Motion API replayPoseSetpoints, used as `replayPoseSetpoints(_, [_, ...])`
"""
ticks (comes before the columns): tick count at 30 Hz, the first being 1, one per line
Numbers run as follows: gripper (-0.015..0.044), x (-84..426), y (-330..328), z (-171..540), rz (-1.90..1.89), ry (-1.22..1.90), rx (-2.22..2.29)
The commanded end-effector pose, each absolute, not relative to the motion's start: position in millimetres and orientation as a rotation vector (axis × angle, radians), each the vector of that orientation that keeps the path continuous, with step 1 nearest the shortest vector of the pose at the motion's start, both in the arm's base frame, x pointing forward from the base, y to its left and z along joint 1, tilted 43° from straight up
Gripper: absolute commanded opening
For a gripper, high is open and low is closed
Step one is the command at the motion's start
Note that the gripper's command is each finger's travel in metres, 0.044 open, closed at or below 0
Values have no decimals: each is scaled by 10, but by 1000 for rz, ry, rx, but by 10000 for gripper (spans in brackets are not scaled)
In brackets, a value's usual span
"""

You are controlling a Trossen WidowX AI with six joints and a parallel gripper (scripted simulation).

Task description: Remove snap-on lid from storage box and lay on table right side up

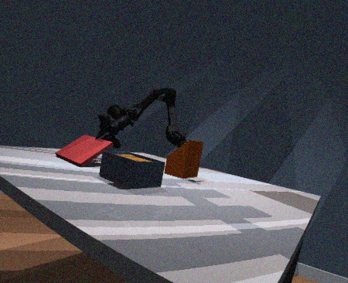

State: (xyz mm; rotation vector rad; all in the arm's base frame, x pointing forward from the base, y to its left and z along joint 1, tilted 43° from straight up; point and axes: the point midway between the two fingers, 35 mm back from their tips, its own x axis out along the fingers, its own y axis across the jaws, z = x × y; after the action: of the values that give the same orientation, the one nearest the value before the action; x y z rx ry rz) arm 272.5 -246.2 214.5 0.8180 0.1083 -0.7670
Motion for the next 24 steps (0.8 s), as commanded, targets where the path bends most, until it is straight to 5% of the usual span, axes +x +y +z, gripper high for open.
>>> replayPoseSetpoints(1, [0,2699,-2523,1988,-793,137,825])
replayPoseSetpoints(24, [0,2686,-2649,1854,-793,138,825])
